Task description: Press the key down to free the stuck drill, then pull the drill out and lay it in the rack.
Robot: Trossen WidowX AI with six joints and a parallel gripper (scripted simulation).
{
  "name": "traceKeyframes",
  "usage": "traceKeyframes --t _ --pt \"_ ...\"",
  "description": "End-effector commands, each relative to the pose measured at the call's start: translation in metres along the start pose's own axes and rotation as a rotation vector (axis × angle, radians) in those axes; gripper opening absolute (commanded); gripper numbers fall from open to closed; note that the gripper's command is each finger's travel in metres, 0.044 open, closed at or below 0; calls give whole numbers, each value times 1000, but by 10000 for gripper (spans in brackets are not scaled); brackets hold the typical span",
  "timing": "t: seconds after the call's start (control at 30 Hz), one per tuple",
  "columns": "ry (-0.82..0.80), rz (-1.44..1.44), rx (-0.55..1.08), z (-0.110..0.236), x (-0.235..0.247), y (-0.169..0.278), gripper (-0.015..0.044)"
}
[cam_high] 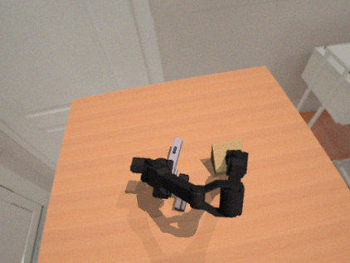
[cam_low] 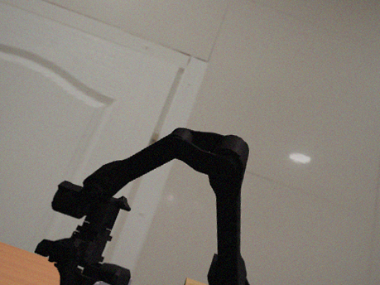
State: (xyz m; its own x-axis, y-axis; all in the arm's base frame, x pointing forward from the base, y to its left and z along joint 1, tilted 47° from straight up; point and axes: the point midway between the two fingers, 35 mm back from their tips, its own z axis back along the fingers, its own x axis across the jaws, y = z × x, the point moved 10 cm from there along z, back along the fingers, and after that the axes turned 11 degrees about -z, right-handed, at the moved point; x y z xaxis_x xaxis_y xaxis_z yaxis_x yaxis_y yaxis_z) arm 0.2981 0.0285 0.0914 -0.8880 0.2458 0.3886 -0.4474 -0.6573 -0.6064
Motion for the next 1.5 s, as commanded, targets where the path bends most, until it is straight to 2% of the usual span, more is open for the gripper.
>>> traceKeyframes --t 0.0,1.1,1.47 --pt "-3 -4 -7 0 1 -4 0" --pt "-3 -4 -8 0 7 -45 0" --pt "-9 -8 0 -3 6 -38 289"
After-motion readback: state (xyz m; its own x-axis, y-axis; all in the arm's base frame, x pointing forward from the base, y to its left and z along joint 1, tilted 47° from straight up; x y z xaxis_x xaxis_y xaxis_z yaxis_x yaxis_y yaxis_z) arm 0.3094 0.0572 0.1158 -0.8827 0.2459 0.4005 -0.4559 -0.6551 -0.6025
